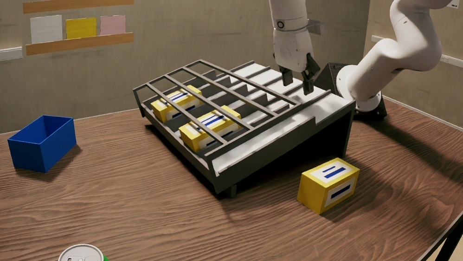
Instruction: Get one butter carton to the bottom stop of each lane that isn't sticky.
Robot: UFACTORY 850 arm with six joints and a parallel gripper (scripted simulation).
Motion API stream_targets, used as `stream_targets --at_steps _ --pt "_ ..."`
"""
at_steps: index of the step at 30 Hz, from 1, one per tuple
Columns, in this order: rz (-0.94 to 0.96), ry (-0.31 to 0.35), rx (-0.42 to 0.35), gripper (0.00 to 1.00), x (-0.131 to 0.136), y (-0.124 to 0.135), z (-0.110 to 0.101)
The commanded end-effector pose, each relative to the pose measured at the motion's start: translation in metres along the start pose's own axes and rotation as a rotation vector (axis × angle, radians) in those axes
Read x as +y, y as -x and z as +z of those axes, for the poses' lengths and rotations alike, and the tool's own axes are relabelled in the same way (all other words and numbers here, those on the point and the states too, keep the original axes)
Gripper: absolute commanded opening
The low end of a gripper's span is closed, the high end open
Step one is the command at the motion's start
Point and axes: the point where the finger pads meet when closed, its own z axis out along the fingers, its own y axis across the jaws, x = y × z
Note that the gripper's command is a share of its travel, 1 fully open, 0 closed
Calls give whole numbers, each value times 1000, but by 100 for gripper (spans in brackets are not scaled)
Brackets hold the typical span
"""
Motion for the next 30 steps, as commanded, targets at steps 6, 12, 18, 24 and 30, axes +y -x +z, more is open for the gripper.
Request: stream_targets --at_steps 6,12,18,24,30 --pt "0 -1 -1 81 0 0 -1" --pt "0 -1 -1 83 0 0 -1" --pt "0 -1 -1 83 0 0 -1" --pt "0 -1 -1 83 0 0 -1" --pt "0 -1 -1 84 0 0 -1"
